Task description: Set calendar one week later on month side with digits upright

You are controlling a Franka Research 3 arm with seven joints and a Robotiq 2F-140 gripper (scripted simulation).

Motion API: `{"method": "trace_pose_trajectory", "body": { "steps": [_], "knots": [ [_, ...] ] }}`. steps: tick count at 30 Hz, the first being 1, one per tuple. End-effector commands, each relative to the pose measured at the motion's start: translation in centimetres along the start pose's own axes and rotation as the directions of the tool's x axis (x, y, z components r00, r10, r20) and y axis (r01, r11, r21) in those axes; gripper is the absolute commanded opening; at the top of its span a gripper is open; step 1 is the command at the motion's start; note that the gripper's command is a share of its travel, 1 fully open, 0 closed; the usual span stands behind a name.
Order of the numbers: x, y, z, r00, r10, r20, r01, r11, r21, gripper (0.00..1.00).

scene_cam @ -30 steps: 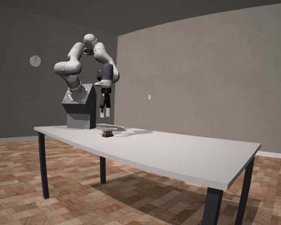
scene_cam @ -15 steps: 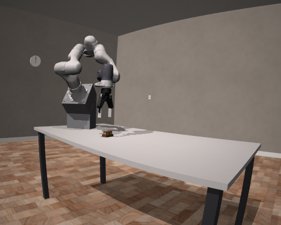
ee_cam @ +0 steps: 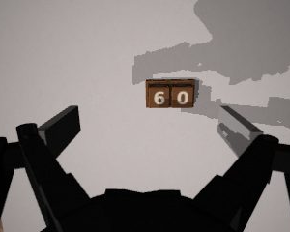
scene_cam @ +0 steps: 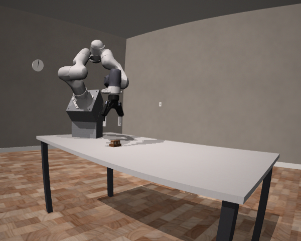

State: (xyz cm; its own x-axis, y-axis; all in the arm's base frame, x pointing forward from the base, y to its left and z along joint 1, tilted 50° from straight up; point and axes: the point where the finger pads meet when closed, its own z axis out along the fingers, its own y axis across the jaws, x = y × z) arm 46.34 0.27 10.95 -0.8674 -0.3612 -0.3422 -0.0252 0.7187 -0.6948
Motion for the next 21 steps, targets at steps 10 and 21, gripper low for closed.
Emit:
{"method": "trace_pose_trajectory", "body": {
  "steps": [10, 21],
  "knots": [
    [0.15, 0.43, 0.25, 0.950, 0.312, -0.008, -0.312, 0.950, 0.009, 1.00],
    [0.14, 0.48, 0.45, 0.879, 0.476, -0.007, -0.476, 0.879, 0.008, 1.00]
  ]
}}
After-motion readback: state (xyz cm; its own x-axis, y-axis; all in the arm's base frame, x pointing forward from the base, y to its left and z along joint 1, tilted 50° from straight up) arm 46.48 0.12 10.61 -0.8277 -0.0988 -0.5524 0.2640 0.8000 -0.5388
